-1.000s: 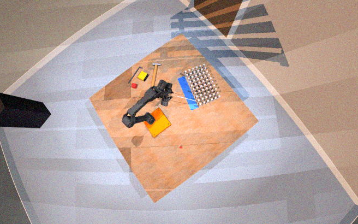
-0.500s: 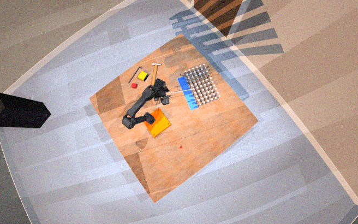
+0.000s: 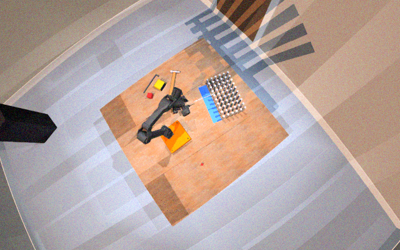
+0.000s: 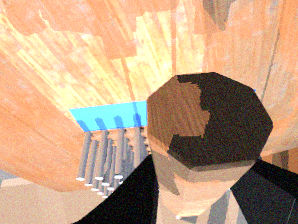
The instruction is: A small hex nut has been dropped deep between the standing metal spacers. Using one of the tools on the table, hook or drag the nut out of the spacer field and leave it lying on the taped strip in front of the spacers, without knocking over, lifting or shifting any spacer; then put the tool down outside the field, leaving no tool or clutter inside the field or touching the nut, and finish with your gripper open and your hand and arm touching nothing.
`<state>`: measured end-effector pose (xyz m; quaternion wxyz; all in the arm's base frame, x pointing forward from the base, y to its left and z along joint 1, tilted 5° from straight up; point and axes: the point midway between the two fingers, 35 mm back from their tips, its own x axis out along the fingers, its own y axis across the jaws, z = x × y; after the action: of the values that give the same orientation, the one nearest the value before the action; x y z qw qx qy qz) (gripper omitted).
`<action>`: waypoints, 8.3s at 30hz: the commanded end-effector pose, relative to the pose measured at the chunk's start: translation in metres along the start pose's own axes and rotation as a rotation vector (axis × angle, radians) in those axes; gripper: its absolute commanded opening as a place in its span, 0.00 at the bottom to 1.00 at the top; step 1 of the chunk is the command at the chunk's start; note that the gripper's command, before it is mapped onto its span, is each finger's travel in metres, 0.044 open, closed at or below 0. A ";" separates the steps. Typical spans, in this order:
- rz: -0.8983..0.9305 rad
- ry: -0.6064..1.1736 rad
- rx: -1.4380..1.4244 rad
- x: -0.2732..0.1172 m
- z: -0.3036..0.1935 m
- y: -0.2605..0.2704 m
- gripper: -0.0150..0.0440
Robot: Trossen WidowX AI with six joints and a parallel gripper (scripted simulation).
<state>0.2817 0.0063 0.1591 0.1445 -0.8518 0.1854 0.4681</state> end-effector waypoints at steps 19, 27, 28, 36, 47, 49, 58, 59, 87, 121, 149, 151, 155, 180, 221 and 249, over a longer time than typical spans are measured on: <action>0.012 -0.004 -0.006 0.100 0.063 0.000 0.25; 0.012 -0.003 -0.006 0.120 0.088 0.007 0.25; 0.012 -0.003 -0.006 0.120 0.088 0.007 0.25; 0.012 -0.003 -0.006 0.123 0.084 0.007 0.25; 0.012 -0.003 -0.006 0.127 0.077 0.006 0.25; 0.011 -0.003 -0.006 0.128 0.076 0.006 0.25; 0.011 -0.003 -0.007 0.131 0.071 0.006 0.25; 0.011 -0.003 -0.007 0.132 0.070 0.006 0.25; 0.011 -0.001 -0.008 0.143 0.053 0.005 0.25; 0.011 0.001 -0.008 0.157 0.031 0.005 0.25; 0.011 0.003 -0.008 0.169 0.013 0.005 0.25; 0.011 0.003 -0.008 0.169 0.012 0.005 0.25; 0.011 0.003 -0.008 0.171 0.010 0.005 0.25; 0.011 0.005 -0.008 0.180 -0.005 0.005 0.25; 0.011 0.007 -0.009 0.196 -0.028 0.006 0.25; 0.011 0.008 -0.009 0.210 -0.030 0.007 0.25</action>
<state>0.4040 -0.0515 -0.0022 0.1376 -0.8529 0.1909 0.4660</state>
